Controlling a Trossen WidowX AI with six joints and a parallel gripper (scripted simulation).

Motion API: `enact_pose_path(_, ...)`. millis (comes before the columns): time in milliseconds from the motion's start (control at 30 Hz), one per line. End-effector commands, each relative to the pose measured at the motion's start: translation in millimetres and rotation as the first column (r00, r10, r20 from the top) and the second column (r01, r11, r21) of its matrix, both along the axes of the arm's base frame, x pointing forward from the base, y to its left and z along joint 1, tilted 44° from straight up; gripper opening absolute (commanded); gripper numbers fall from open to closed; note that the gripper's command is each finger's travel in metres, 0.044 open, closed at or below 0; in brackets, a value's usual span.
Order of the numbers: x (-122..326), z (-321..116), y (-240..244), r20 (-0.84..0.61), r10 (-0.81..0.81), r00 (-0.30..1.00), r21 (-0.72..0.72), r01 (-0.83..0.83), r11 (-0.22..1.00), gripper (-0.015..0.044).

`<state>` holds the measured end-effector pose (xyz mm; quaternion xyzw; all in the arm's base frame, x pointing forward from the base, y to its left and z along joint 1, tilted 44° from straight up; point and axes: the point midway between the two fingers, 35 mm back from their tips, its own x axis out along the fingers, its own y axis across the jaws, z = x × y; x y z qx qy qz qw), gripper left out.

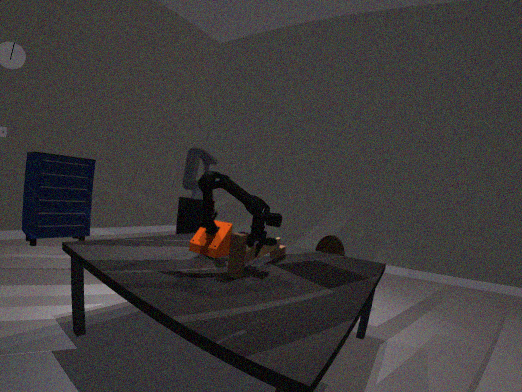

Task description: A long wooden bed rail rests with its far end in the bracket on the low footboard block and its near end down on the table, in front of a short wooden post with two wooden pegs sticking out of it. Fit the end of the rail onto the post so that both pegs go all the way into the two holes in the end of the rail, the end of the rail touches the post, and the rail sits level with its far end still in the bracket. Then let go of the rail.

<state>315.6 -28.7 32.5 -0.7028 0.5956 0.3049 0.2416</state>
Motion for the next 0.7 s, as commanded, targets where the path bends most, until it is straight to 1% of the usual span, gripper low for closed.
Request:
enact_pose_path(0, 1.2, 4.8, 6.7, 0.010, 0.009, 1.000, 0.014, -0.009, 1.000, 0.0000)
enact_pose_path(667, 0.8, 5.1, 6.9, 0.010, 0.009, 1.000, 0.014, -0.009, 1.000, 0.0000)
